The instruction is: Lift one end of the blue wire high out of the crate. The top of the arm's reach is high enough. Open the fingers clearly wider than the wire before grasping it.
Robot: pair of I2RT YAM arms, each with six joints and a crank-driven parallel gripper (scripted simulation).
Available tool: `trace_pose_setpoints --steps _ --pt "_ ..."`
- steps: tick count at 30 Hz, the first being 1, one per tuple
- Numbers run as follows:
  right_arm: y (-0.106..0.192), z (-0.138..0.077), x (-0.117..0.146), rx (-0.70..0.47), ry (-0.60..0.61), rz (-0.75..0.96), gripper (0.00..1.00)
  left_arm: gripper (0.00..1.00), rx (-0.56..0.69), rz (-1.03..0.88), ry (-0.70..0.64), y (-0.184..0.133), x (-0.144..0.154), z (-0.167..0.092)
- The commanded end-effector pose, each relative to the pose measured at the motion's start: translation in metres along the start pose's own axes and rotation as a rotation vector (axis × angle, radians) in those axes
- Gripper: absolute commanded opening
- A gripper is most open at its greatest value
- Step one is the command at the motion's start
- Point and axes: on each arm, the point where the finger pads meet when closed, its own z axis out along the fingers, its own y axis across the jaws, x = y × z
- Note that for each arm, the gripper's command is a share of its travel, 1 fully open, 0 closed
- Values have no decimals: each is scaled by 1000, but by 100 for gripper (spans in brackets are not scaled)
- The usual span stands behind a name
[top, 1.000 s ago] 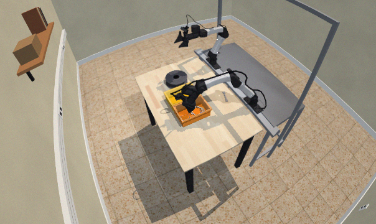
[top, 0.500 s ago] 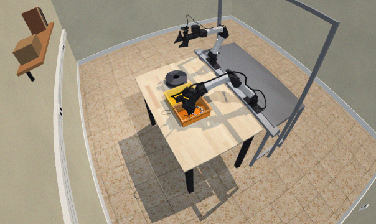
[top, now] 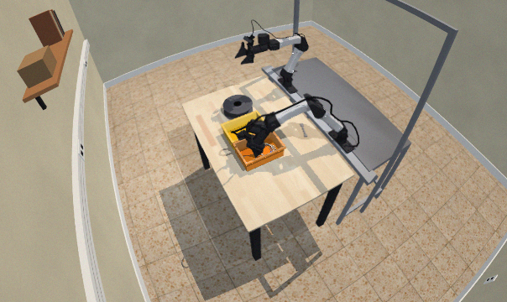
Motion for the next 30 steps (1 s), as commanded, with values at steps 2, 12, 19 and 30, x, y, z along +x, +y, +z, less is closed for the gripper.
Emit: trace_pose_setpoints --steps 2,12,19,30 --pt "-3 -3 -4 1 -27 -6 100 30 2 9 5 -2 1 1" --pt "-3 -3 -4 1 -27 -6 100 28 2 9 5 -2 -3 -5" --pt "-3 -3 -4 1 -27 -6 100 23 2 9 5 -2 -3 -5" --pt "-3 -3 -4 1 -27 -6 100 12 2 9 5 -2 -3 -5"
